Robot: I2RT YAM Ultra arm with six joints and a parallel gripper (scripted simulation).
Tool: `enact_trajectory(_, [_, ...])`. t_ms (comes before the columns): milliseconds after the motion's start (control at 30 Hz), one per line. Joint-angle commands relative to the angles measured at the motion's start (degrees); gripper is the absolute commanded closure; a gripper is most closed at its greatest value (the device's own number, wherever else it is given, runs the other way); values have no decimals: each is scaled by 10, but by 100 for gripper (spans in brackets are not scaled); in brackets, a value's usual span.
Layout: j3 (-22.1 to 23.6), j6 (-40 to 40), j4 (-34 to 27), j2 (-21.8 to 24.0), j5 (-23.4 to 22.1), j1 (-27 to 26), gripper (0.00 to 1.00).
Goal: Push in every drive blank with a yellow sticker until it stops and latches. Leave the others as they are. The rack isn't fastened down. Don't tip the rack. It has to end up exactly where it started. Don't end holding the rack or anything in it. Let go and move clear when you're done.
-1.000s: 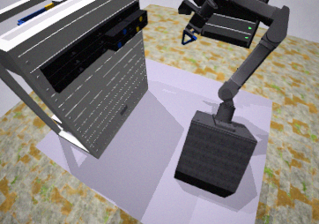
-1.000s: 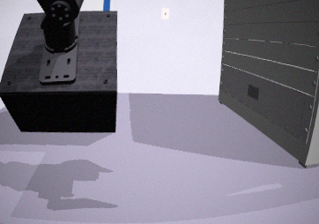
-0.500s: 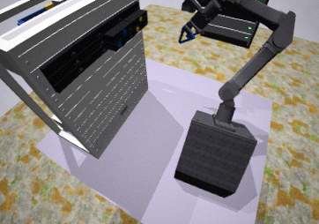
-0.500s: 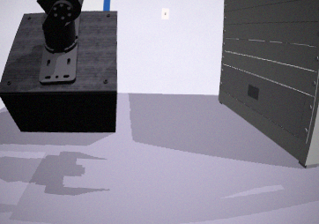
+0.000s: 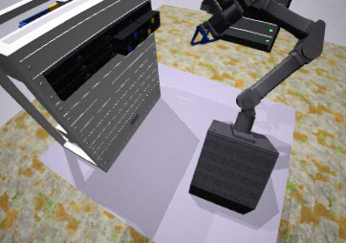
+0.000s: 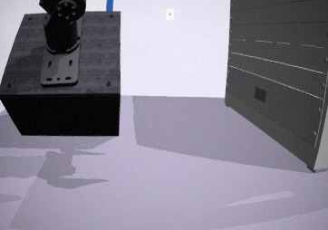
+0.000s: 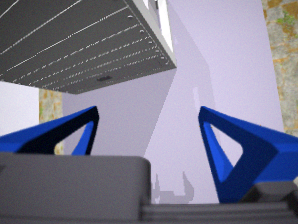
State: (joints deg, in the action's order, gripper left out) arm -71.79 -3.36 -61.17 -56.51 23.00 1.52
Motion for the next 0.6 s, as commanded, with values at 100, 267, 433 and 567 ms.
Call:
enact_trajectory(100, [43, 78, 63, 40, -1, 44, 0])
enact_trajectory(267, [65, 109, 85, 54, 6, 65, 0])
enact_trajectory(433, [99, 163, 119, 77, 1, 93, 0])
enact_trajectory(567, [132, 207, 154, 96, 15, 126, 0])
